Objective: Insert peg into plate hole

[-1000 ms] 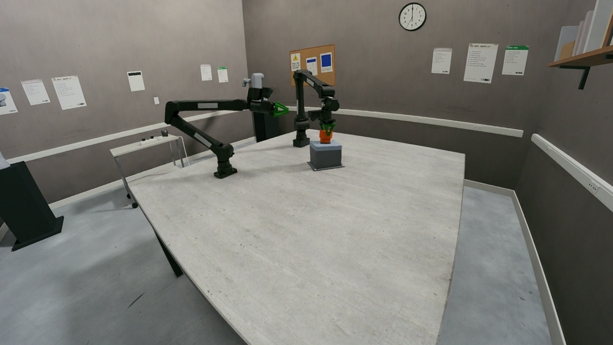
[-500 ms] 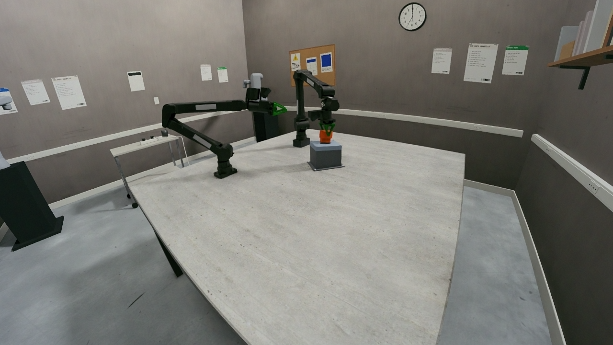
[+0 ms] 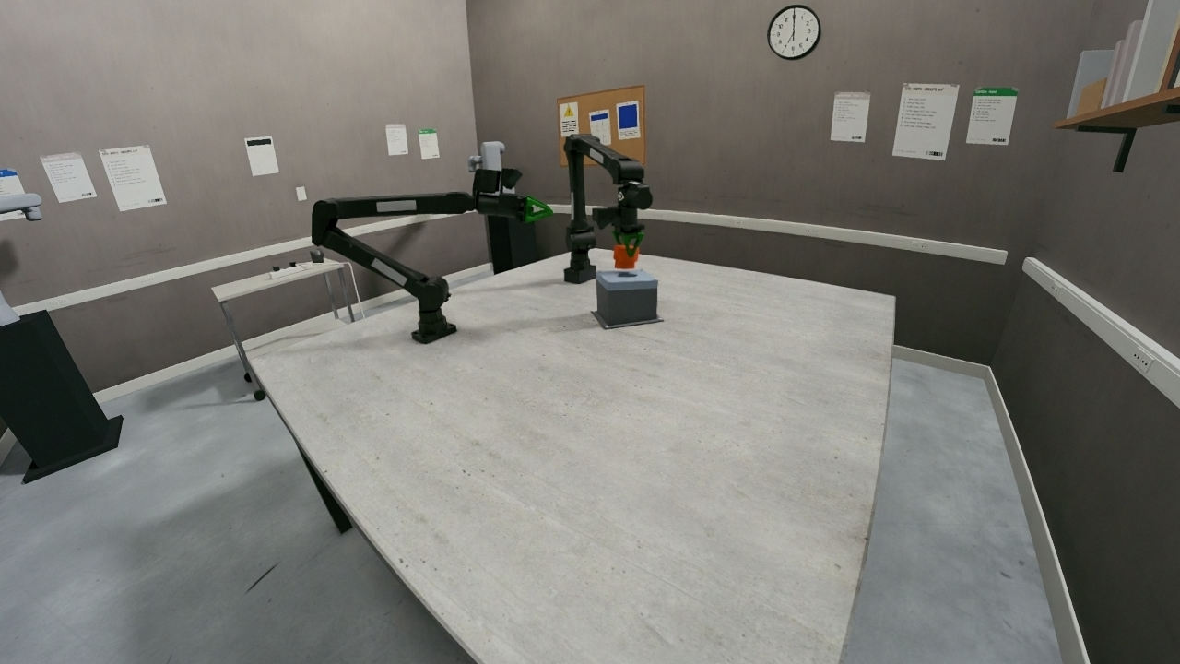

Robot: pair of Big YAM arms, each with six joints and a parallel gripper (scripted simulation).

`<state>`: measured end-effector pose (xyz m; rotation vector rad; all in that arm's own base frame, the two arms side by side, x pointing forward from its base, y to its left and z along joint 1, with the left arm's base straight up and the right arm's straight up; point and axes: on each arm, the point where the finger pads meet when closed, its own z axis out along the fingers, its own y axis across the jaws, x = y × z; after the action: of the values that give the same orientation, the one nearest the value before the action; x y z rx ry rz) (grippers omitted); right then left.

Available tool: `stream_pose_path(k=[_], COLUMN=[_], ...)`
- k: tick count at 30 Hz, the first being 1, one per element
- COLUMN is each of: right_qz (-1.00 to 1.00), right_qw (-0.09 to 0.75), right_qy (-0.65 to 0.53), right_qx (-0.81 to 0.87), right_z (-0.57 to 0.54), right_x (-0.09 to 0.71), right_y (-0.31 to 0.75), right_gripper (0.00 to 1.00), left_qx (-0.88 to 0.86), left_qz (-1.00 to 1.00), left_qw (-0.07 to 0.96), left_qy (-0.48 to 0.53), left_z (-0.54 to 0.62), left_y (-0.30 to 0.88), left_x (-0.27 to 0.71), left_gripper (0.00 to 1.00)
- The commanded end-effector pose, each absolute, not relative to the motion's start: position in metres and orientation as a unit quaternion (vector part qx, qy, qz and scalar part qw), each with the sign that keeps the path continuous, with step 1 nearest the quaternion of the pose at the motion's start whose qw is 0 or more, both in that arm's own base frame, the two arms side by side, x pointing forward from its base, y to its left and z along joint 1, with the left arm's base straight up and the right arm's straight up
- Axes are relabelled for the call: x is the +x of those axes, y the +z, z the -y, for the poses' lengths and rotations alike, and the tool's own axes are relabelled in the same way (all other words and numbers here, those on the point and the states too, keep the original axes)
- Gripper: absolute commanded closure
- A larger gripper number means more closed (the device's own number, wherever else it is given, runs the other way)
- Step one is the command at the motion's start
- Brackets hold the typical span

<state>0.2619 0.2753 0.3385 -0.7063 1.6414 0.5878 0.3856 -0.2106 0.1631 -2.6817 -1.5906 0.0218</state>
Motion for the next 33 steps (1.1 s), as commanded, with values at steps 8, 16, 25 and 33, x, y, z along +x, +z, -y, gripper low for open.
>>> stream_pose_path(k=[8,16,25,33], right_qz=[-0.696,-0.696,-0.696,-0.696], right_qw=[0.599,0.599,0.599,0.599], right_qy=[0.257,0.257,0.257,0.257], right_qx=[-0.299,-0.299,-0.299,-0.299], right_z=[-0.278,-0.278,-0.278,-0.278], right_x=[0.264,0.264,0.264,0.264], right_y=[0.355,0.355,0.355,0.355], right_gripper=[0.0,0.0,0.0,0.0], left_qx=[-0.893,-0.887,-0.889,-0.887], left_qz=[0.448,0.459,0.457,0.459], left_qw=[-0.01,-0.013,0.01,0.001], left_qy=[-0.037,-0.049,-0.033,-0.039], left_z=[0.249,0.247,0.241,0.24], left_y=[0.181,0.187,0.176,0.18], left_x=[0.425,0.43,0.431,0.418], left_gripper=[0.6,0.6,0.6,0.6])
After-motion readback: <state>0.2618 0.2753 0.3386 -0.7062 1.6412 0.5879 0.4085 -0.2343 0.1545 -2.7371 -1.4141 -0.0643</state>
